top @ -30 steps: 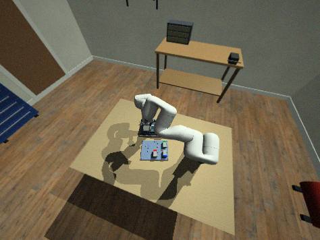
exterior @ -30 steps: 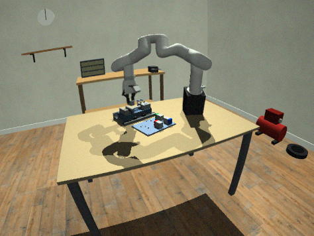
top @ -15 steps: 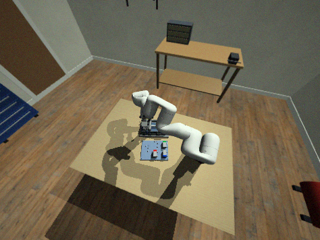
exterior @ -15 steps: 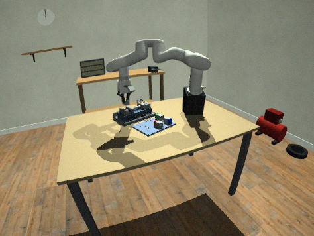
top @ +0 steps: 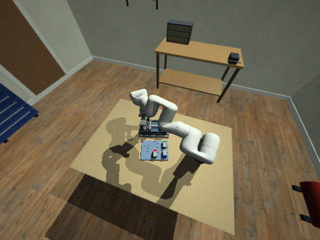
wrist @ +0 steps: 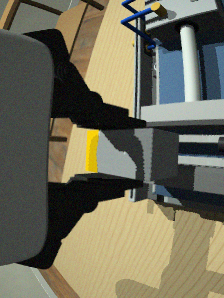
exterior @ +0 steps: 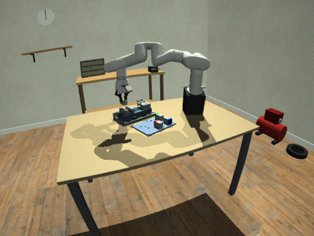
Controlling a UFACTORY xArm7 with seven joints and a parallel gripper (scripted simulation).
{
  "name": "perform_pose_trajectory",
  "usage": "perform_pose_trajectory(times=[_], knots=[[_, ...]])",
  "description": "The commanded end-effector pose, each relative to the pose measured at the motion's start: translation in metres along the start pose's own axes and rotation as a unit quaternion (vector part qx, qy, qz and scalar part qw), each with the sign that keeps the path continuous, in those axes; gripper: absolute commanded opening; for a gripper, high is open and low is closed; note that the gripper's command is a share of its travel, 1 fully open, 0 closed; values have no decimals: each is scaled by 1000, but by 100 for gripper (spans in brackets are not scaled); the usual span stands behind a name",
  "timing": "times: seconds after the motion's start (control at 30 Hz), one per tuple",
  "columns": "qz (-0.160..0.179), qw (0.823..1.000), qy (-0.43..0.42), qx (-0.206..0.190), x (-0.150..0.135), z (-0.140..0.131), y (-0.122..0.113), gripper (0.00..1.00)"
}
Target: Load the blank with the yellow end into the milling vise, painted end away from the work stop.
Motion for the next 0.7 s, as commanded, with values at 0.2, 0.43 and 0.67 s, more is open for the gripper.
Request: perform_pose_trajectory(times=[0.2,0.43,0.67], knots=[[1,1000,0,0,-3,6,-3,0],[1,1000,0,0,-3,7,-3,0],[1,1000,0,0,-5,9,-3,0]])
Point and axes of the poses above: the point where the finger pads meet when closed, its own y axis out along the fingers, its own x axis across the jaws, z = x × y, the point moved 1 cm from there along -y, back along the fingers, and after that the axes turned 6 degrees about y, right-handed, at the moved point
